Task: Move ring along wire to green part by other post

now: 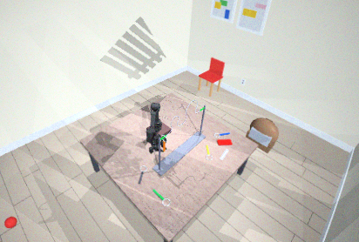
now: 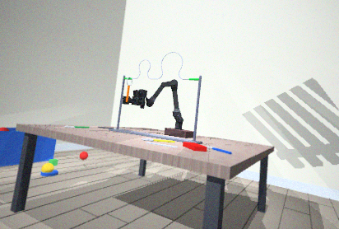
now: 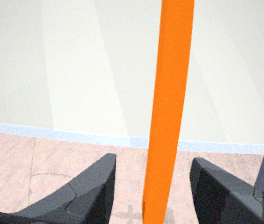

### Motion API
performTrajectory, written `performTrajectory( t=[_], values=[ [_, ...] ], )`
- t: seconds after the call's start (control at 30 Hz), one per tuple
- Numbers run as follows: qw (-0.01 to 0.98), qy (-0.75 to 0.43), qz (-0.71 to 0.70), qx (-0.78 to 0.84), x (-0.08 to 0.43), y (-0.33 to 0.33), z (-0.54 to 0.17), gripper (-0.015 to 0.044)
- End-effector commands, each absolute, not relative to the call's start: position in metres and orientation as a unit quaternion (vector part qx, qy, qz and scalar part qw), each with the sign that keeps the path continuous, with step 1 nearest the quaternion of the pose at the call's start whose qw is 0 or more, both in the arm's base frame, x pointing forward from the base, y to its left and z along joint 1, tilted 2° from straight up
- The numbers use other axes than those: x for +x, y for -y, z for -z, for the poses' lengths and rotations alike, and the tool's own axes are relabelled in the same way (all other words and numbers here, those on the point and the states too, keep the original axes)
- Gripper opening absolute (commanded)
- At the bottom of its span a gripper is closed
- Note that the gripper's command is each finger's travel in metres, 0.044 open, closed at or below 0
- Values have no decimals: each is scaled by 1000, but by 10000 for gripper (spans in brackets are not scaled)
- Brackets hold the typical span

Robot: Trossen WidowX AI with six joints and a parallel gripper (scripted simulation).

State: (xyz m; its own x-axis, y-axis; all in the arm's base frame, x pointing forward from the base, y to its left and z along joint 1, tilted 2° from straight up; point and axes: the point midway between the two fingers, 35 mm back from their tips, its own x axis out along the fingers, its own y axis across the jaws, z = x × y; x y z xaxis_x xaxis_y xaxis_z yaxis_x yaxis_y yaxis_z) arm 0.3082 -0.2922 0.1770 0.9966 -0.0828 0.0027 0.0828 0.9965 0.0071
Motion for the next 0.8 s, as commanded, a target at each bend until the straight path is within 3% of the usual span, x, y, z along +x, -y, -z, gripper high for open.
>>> performTrajectory(
  t=[0.0,0.77],
  values=[
    [999,3,42,4,316,293,-179,160],
    [999,4,42,4,326,293,-179,160]
  ],
)
